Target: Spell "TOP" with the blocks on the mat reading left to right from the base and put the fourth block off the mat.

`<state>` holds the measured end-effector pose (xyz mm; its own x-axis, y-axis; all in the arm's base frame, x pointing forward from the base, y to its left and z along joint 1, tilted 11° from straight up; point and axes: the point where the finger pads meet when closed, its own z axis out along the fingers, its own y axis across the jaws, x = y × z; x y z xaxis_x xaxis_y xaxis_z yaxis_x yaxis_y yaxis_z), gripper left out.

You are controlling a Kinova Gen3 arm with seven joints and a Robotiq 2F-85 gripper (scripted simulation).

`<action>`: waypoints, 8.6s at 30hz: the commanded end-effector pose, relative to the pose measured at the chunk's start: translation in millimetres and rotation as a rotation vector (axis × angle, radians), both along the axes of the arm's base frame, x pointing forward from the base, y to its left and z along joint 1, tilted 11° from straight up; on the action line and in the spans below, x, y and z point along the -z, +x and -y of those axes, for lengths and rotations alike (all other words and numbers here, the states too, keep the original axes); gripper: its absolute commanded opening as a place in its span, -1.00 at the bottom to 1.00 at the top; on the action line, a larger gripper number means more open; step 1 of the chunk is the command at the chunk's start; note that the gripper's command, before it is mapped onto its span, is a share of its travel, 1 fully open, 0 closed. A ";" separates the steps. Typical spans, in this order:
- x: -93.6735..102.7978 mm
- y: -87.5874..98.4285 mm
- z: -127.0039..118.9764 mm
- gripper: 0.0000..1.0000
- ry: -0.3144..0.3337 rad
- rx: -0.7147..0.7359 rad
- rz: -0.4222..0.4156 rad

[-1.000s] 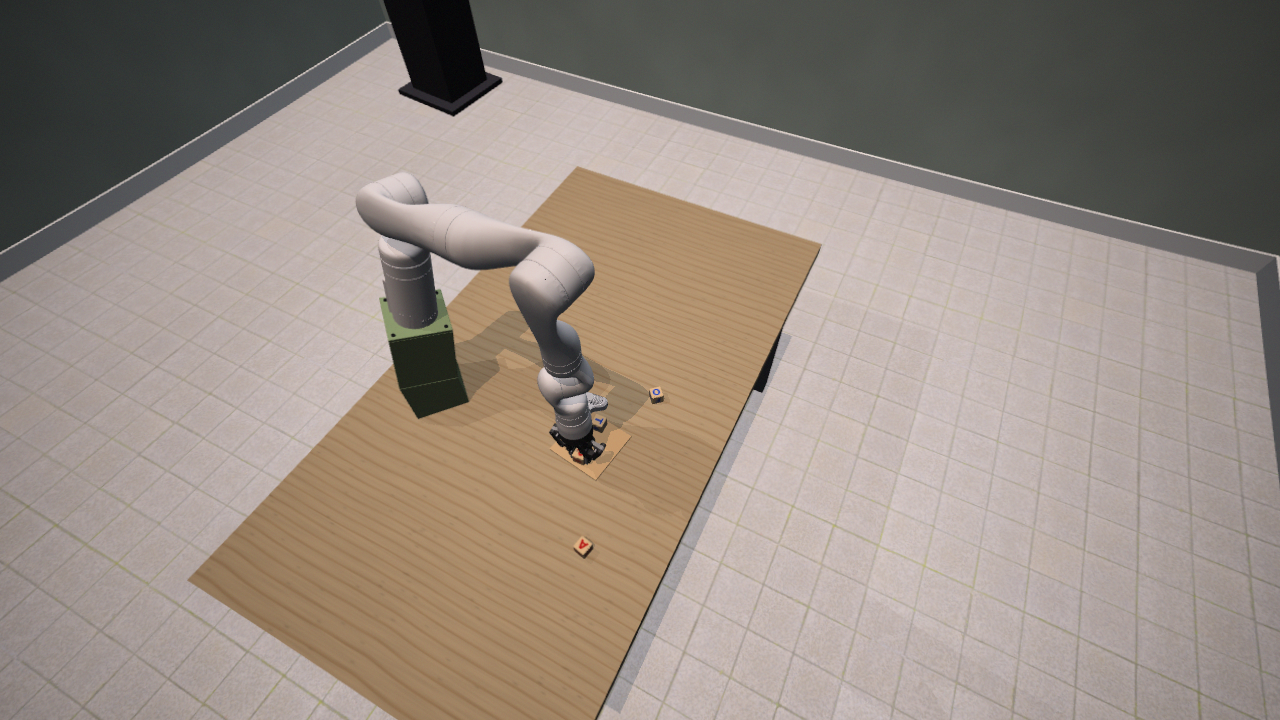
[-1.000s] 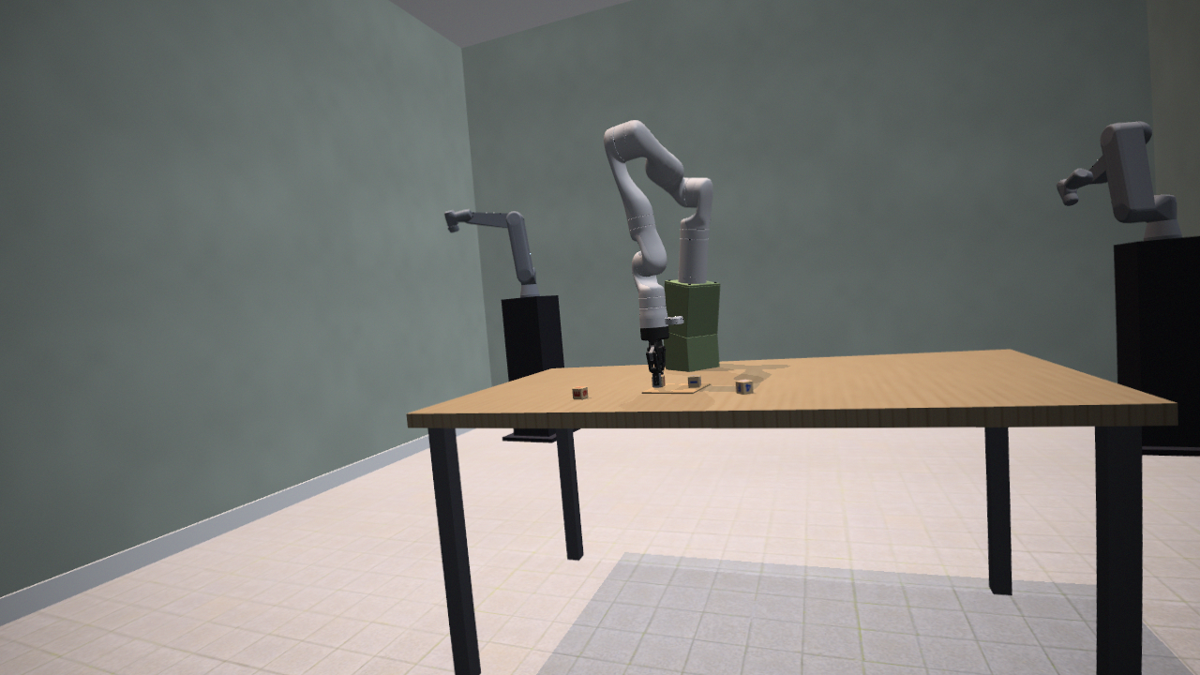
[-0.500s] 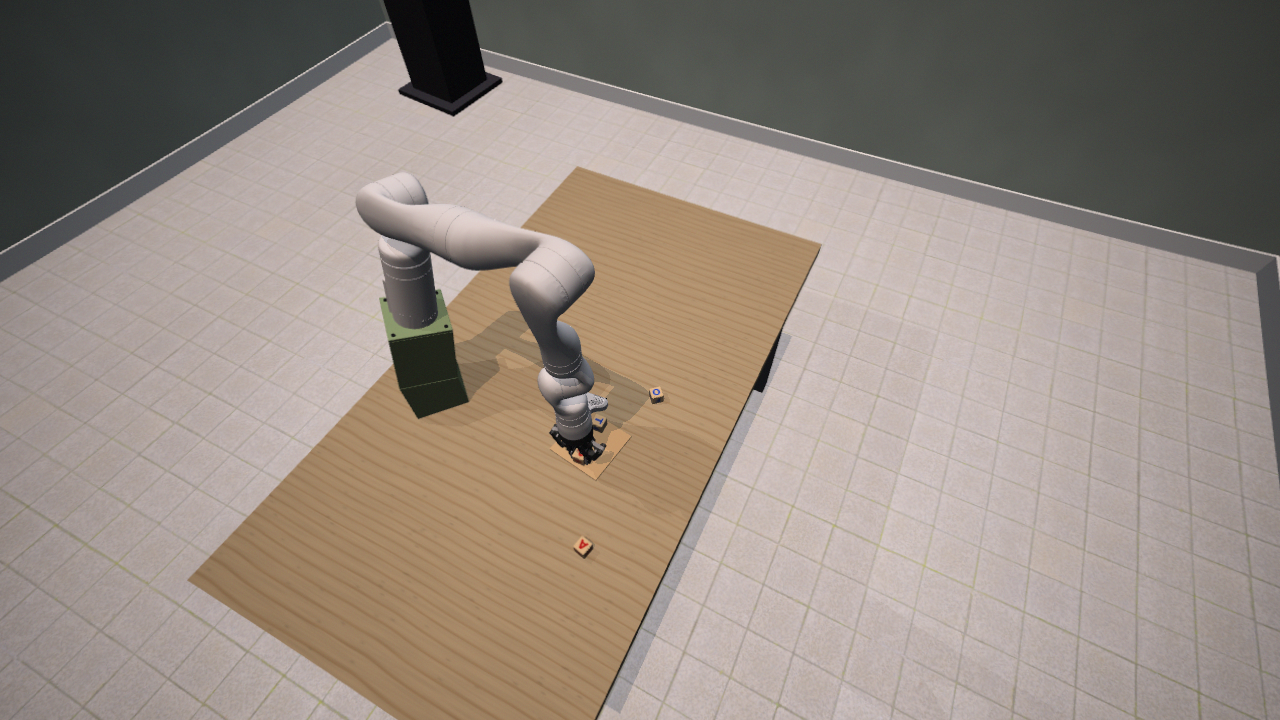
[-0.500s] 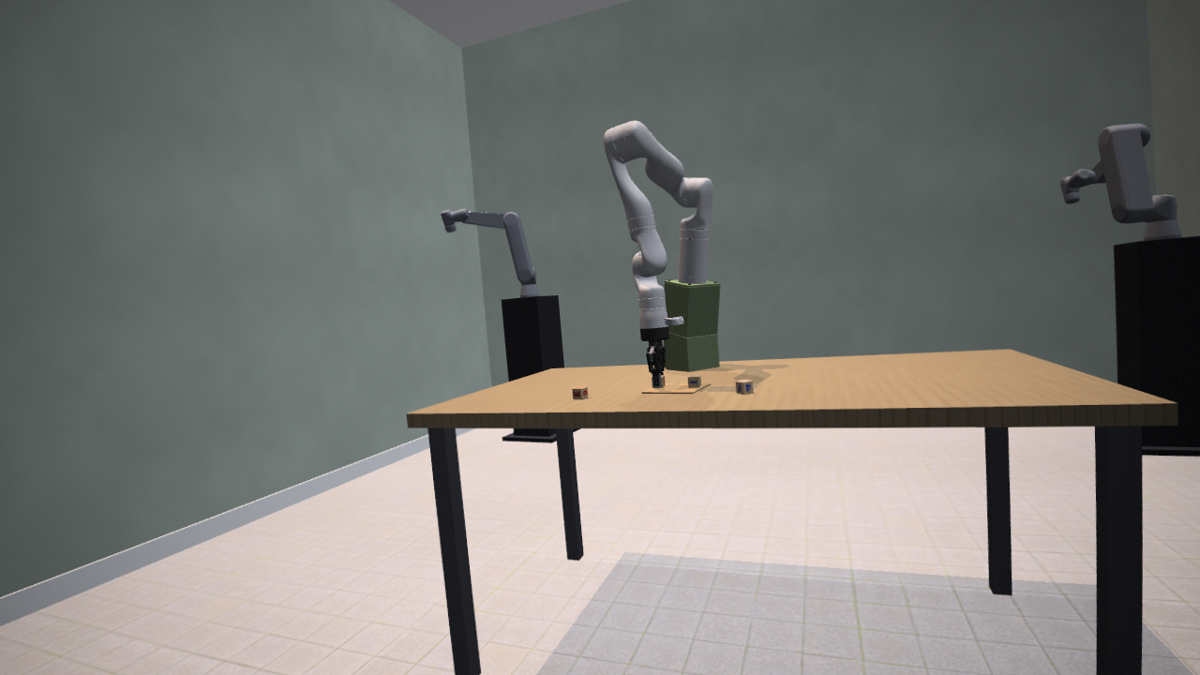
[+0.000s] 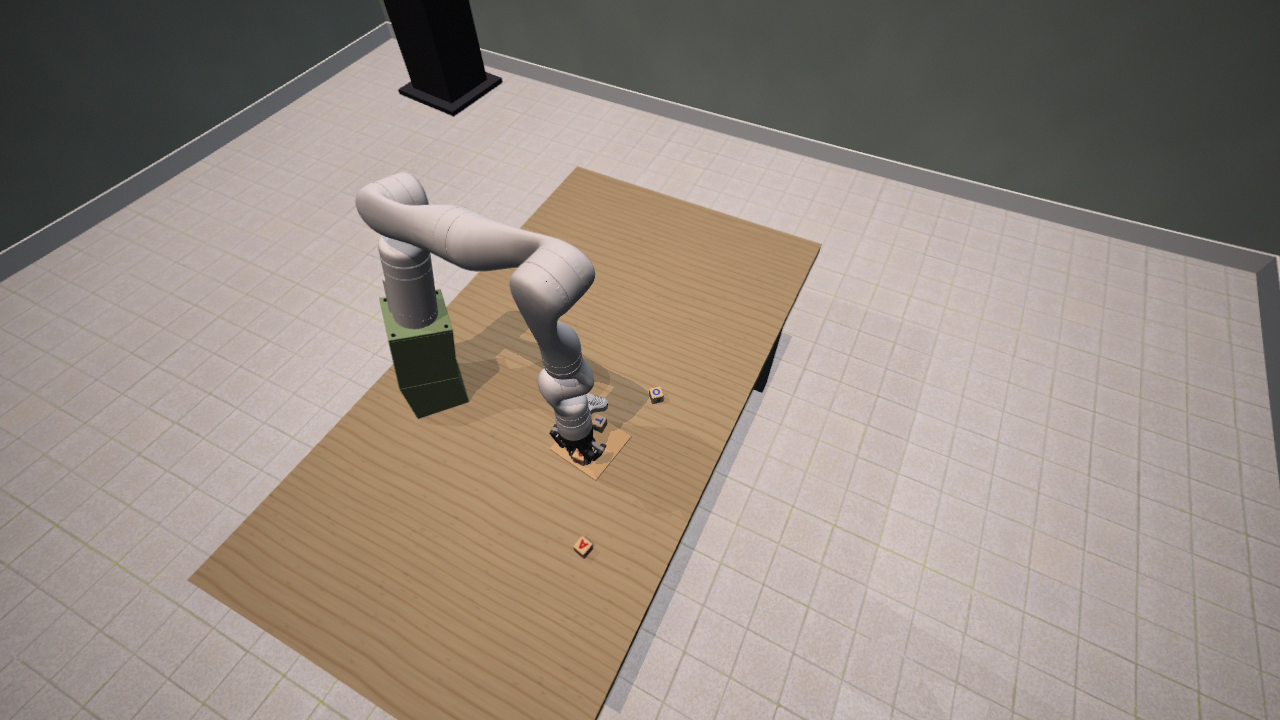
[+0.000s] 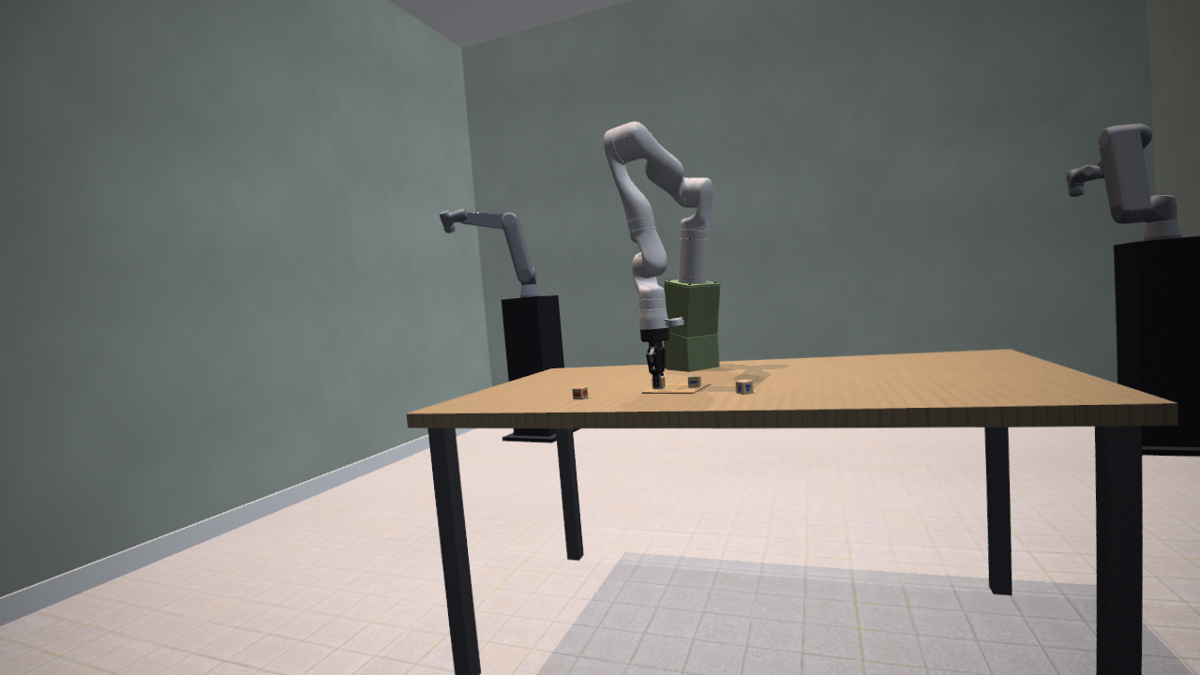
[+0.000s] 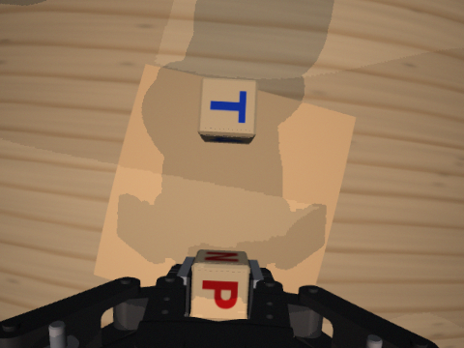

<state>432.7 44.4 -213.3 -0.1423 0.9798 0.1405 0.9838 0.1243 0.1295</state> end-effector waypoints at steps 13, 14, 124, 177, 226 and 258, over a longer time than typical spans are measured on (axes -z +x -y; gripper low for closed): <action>-0.5 0.6 0.2 -0.47 0.000 0.000 0.001; -0.5 0.6 0.2 -0.47 0.000 0.000 0.001; -86.4 -7.3 6.5 1.00 -0.001 0.056 -0.021; -127.0 49.2 -219.8 1.00 0.095 0.861 -0.136; -126.8 49.3 -222.6 0.34 0.097 0.866 -0.137; -92.8 53.3 -228.1 0.34 0.097 0.866 -0.137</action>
